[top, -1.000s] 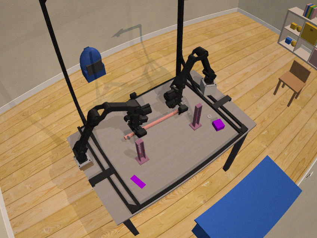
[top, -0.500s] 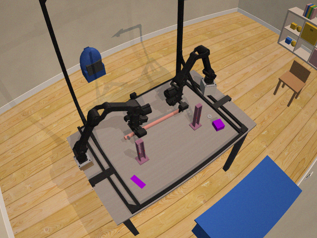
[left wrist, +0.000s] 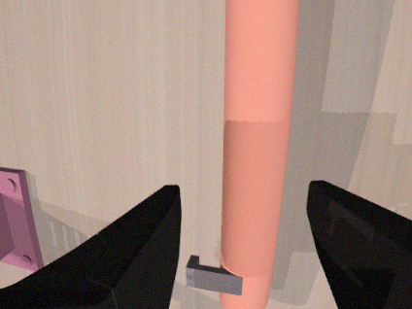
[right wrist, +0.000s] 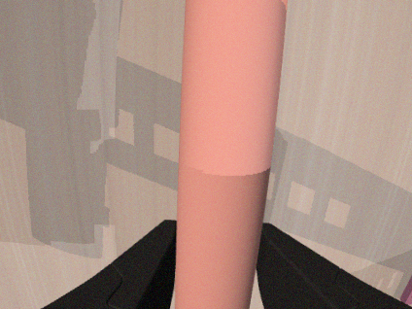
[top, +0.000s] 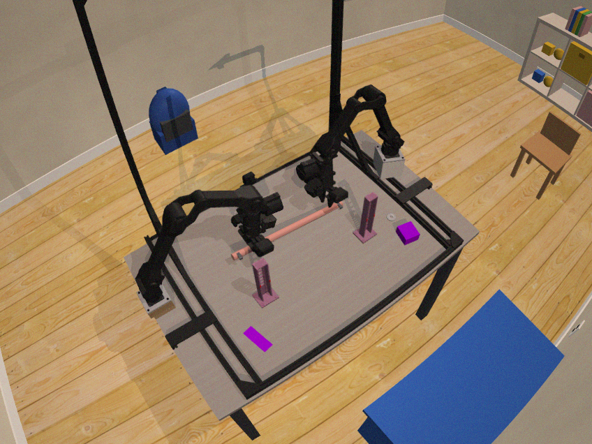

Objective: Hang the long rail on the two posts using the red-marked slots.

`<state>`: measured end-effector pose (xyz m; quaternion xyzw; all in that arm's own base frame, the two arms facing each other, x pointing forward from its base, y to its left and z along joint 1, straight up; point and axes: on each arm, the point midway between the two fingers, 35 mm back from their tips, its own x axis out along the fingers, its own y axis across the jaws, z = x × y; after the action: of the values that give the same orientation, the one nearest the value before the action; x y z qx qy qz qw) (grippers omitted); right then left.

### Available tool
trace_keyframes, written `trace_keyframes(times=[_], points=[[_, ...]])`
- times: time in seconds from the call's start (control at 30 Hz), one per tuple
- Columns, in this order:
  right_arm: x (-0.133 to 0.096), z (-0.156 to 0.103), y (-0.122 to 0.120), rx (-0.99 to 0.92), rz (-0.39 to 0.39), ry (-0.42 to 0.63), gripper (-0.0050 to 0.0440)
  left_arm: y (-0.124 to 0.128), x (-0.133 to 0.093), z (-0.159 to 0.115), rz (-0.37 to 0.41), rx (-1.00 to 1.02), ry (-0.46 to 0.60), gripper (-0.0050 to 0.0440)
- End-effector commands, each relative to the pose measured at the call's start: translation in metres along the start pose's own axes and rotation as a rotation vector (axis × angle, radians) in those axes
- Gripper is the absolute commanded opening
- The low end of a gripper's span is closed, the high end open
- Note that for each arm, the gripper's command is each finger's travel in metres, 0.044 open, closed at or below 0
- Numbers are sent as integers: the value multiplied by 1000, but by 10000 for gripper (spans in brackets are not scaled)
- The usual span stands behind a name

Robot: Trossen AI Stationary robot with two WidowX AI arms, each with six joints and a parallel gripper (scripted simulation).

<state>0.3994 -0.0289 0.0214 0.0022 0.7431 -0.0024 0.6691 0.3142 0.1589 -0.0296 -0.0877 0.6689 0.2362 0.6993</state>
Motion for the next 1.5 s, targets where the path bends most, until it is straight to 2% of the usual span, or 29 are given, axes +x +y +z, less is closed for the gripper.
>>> trace_keyframes(times=[0.0,0.17,0.23,0.5,0.8,1.47], points=[[-2,2,1,6,-3,-10,0,-6,4,3,83,-10,-1,160],[-2,2,2,9,-4,-12,0,-12,7,6,181,-22,-18,160],[-2,2,2,9,-4,-12,0,-12,7,6,181,-22,-18,160],[-1,1,-2,-2,-1,-6,0,-25,13,1,325,26,-25,160],[-1,1,-2,-3,-1,-6,0,-25,15,1,328,29,-25,160],[-1,1,-2,-3,-1,-6,0,-16,42,-2,328,29,-25,160]])
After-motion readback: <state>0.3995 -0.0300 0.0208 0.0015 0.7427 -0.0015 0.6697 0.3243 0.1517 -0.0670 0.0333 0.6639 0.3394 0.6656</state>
